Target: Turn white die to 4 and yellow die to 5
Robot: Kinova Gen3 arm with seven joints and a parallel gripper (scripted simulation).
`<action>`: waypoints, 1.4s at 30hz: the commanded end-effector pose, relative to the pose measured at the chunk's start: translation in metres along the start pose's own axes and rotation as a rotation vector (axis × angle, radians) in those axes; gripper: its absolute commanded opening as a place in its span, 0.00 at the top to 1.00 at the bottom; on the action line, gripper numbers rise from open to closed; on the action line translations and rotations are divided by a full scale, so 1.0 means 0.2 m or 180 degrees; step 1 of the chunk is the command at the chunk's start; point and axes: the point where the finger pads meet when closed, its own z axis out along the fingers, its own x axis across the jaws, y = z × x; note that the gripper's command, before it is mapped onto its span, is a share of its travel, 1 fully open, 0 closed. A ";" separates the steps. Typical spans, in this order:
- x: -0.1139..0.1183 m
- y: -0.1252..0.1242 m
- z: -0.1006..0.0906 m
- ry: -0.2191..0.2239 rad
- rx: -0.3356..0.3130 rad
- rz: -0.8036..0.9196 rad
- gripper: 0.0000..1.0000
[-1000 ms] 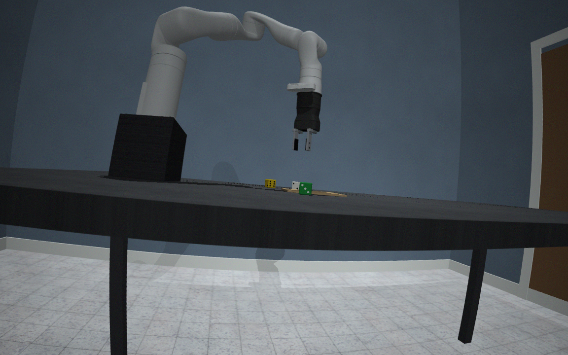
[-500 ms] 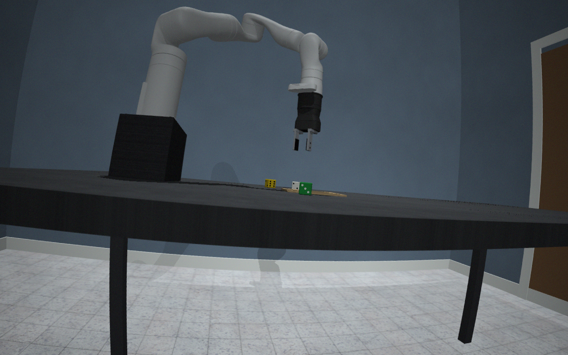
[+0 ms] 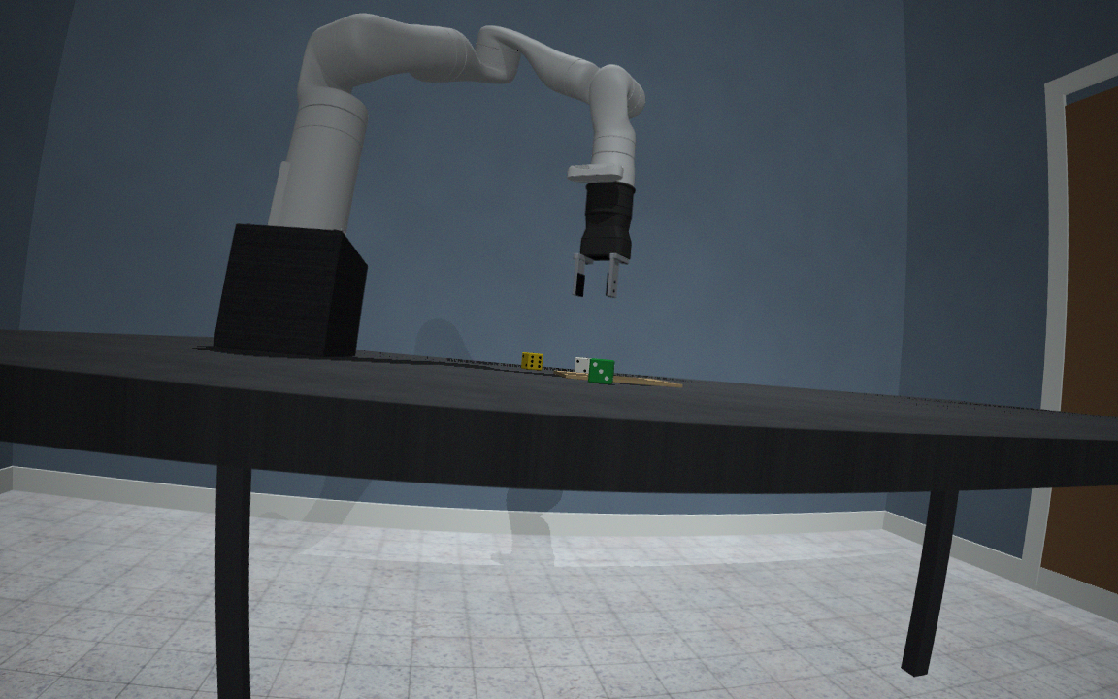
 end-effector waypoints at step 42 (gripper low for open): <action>0.03 -0.06 0.12 0.0013 0.0013 0.3284 0.00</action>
